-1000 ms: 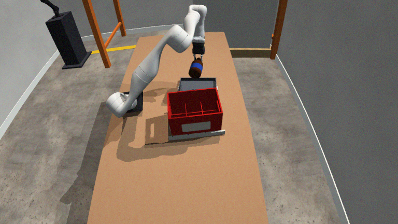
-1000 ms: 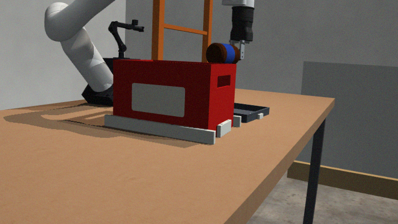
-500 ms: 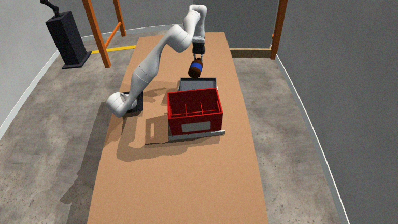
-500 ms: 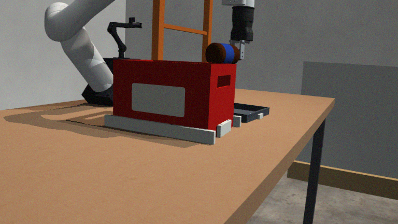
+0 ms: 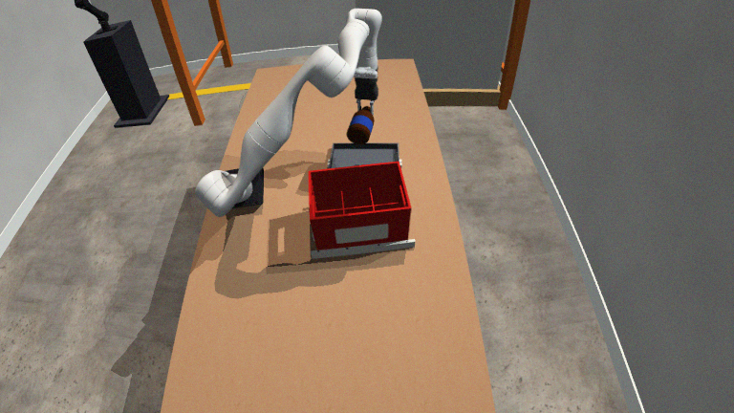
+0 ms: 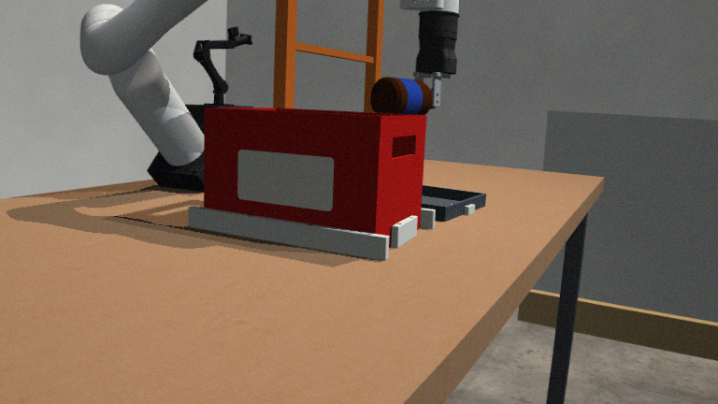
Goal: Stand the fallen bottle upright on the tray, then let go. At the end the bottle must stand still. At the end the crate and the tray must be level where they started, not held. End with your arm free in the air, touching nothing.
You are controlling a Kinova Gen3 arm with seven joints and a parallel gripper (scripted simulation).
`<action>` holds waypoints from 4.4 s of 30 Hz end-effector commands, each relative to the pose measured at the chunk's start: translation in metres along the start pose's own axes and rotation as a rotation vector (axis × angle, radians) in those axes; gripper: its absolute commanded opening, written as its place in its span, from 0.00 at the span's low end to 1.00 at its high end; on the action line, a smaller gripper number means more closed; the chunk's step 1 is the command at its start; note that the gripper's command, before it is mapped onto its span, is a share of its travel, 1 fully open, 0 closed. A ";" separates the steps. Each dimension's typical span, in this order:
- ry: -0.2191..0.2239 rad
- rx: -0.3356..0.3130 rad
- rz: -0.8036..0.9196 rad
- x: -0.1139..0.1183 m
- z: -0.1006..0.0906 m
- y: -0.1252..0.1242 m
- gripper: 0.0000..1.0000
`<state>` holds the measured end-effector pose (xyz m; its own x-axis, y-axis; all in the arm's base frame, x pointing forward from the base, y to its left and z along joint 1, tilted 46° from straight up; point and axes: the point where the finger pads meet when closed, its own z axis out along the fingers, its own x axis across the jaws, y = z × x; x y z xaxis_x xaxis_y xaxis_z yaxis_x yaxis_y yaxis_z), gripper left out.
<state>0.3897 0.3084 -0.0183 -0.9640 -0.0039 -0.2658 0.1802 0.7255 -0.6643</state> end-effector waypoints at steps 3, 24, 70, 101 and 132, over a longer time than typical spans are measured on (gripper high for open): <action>-0.001 -0.002 0.000 0.000 -0.001 0.000 0.00; -0.001 -0.002 0.069 0.000 -0.001 0.000 0.00; -0.001 -0.002 0.262 0.000 -0.001 0.000 0.00; -0.001 -0.002 0.441 0.000 -0.001 0.000 0.00; -0.001 -0.003 0.524 0.000 -0.001 0.000 0.00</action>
<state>0.3897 0.3084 -0.0183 -0.7447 0.3593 -0.5623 0.6381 0.6302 -0.4424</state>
